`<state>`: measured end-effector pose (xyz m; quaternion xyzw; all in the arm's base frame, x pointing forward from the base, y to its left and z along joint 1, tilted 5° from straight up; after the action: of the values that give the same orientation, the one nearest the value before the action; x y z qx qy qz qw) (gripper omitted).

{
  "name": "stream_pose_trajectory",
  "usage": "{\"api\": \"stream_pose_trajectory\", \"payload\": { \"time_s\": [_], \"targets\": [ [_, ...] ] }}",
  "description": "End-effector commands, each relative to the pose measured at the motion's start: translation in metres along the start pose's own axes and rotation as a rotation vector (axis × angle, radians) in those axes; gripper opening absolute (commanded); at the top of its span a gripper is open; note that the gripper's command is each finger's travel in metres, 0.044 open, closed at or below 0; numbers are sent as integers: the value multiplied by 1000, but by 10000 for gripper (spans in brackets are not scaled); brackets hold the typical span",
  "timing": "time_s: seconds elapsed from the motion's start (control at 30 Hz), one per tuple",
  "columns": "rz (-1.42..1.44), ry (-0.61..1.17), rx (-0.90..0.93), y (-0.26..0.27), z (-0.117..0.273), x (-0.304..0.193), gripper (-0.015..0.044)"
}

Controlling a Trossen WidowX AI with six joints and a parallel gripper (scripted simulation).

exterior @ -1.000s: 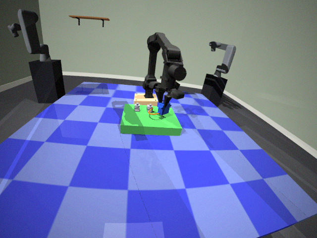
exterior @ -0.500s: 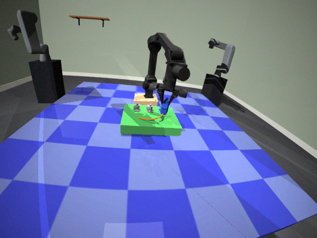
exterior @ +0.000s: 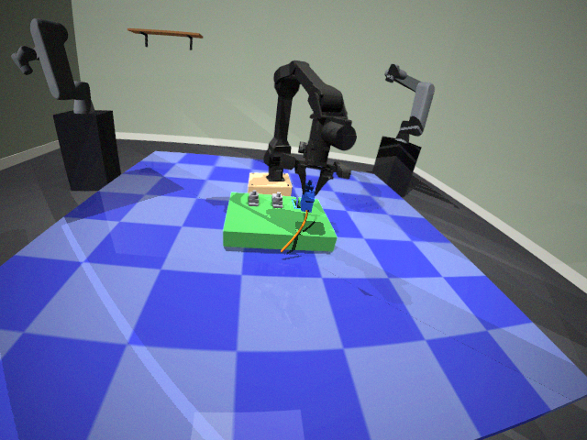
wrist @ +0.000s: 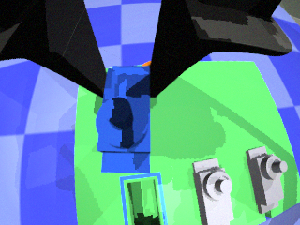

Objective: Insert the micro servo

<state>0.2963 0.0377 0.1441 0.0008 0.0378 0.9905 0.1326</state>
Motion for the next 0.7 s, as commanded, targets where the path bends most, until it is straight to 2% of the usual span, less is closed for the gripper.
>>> {"api": "stream_pose_trajectory", "payload": {
  "time_s": [0.0, 0.23, 0.67],
  "targets": [
    [58, 0, -5, -1, 0, 0, 0],
    [20, 0, -5, -1, 0, 0, 0],
    [-424, -1, -5, -1, 0, 0, 0]
  ]
}}
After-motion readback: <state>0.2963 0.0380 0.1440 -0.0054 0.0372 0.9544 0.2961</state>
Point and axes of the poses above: the point midway between the two fingers, 35 mm back from their tips, its own z axis back along the fingers, its own y axis across the jaws, x = y × z, the point moved 5 cm from there along z, back along the fingers
